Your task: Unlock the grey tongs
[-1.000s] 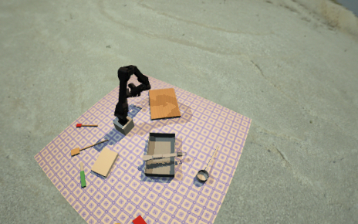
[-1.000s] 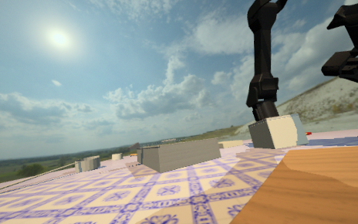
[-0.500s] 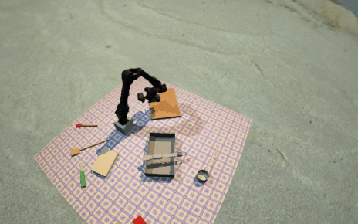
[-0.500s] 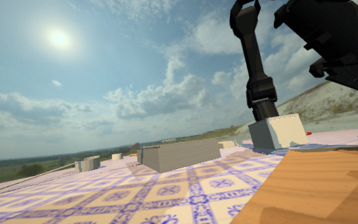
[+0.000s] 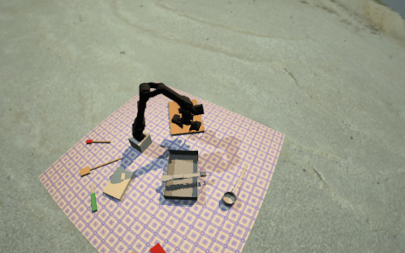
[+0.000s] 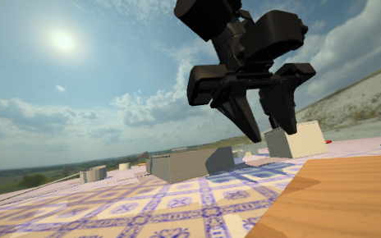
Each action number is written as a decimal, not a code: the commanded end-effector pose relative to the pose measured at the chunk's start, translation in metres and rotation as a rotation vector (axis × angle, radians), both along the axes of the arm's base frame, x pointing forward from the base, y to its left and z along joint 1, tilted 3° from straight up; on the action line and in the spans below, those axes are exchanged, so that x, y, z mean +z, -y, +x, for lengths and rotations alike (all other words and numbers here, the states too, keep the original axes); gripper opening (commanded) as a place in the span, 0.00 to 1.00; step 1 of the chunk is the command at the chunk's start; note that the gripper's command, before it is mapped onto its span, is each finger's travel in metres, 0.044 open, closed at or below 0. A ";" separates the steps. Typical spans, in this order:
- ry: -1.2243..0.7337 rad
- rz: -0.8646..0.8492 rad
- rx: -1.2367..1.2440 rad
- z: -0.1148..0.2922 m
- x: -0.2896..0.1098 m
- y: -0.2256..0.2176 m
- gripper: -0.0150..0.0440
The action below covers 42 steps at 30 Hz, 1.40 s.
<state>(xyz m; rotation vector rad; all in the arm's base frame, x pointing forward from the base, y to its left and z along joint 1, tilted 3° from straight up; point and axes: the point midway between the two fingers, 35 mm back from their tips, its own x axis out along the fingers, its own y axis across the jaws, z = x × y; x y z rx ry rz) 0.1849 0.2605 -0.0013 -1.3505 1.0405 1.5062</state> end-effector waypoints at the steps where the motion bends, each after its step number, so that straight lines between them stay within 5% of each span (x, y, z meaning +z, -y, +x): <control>1: 0.132 -0.008 -0.190 0.055 0.011 0.023 0.69; 10: 0.343 -0.036 -0.586 0.149 0.033 0.097 0.69; 20: 0.620 -0.225 -1.045 0.209 0.052 0.223 0.69; 42: 0.625 -0.230 -1.054 0.211 0.044 0.234 0.69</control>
